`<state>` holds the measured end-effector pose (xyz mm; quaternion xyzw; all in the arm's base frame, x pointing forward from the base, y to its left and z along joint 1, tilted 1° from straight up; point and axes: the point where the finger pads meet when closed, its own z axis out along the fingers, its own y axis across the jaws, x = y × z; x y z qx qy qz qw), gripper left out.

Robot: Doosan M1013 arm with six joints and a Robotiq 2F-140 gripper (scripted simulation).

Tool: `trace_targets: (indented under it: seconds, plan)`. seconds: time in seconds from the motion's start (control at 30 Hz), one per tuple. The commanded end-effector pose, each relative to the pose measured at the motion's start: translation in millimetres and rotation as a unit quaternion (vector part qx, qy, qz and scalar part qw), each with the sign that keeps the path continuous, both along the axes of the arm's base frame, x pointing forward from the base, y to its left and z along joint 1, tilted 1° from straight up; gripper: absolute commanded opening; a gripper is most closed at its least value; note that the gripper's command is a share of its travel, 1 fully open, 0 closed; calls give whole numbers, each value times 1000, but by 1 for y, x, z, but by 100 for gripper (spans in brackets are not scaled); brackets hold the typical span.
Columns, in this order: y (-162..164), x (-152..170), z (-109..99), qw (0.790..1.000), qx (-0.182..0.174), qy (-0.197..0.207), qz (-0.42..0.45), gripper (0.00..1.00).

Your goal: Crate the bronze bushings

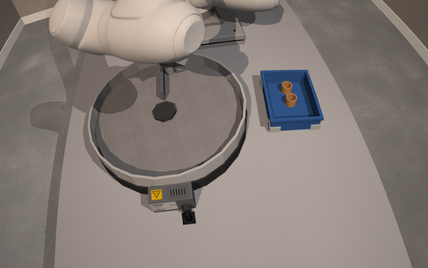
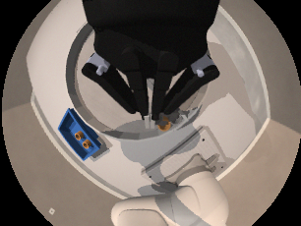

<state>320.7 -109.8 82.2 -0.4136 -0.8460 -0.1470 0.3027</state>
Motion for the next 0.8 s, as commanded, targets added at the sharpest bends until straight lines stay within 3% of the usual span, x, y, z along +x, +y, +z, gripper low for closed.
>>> trace_targets:
  seconds: [0.0,0.33,0.77]
  plan:
    - [0,0,7,1000,0,0,0,0]
    - [0,-1,46,1000,0,0,0,0]
    - [0,-1,48,1000,0,0,0,0]
